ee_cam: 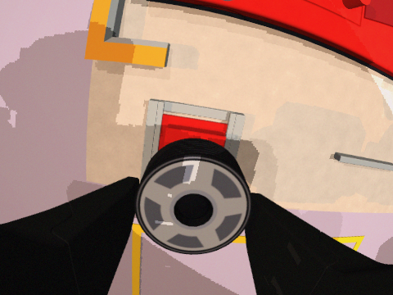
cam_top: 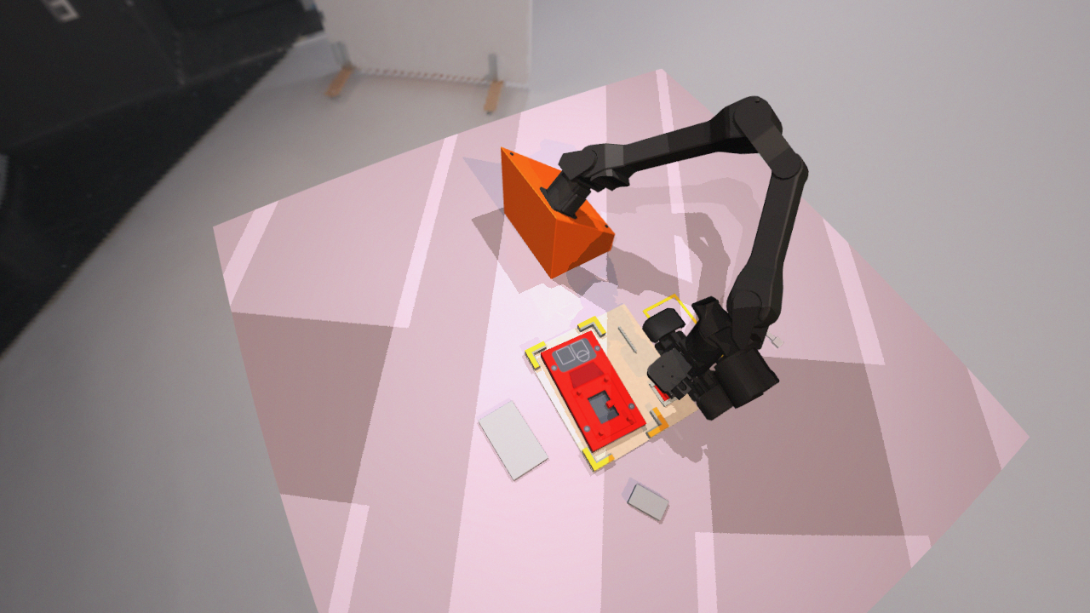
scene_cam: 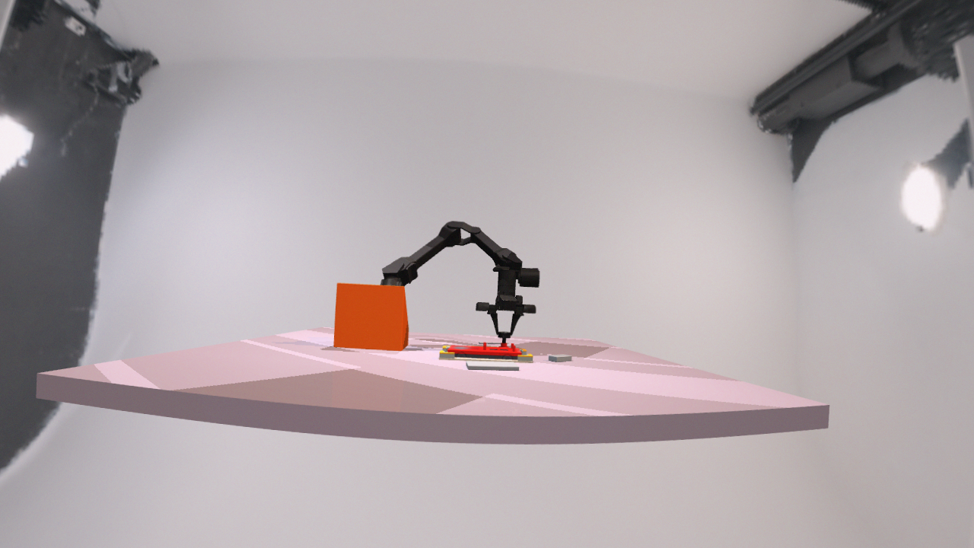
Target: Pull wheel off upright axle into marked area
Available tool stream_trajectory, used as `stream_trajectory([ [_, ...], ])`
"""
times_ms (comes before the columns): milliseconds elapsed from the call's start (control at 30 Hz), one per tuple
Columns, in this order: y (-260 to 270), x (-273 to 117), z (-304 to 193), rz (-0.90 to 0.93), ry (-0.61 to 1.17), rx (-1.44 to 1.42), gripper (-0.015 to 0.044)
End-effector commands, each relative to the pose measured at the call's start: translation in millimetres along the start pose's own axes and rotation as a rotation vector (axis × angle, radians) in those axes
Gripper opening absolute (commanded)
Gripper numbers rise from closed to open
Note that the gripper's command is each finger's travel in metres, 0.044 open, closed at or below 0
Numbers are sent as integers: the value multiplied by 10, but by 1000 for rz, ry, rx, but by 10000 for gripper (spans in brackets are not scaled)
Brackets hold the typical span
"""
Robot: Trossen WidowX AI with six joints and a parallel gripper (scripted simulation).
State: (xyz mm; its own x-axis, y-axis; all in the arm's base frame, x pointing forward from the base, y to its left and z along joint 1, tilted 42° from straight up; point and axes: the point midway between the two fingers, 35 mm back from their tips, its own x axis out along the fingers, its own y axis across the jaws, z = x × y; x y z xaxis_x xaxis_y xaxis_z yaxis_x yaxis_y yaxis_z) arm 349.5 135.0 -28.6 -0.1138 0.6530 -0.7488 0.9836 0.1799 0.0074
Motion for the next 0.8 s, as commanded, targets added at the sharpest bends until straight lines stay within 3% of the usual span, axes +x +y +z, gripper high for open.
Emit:
stream_trajectory([
  [0,8,-27,-1,2,1,-3,0],
  [767,7,-103,1,4,2,-1,0],
])
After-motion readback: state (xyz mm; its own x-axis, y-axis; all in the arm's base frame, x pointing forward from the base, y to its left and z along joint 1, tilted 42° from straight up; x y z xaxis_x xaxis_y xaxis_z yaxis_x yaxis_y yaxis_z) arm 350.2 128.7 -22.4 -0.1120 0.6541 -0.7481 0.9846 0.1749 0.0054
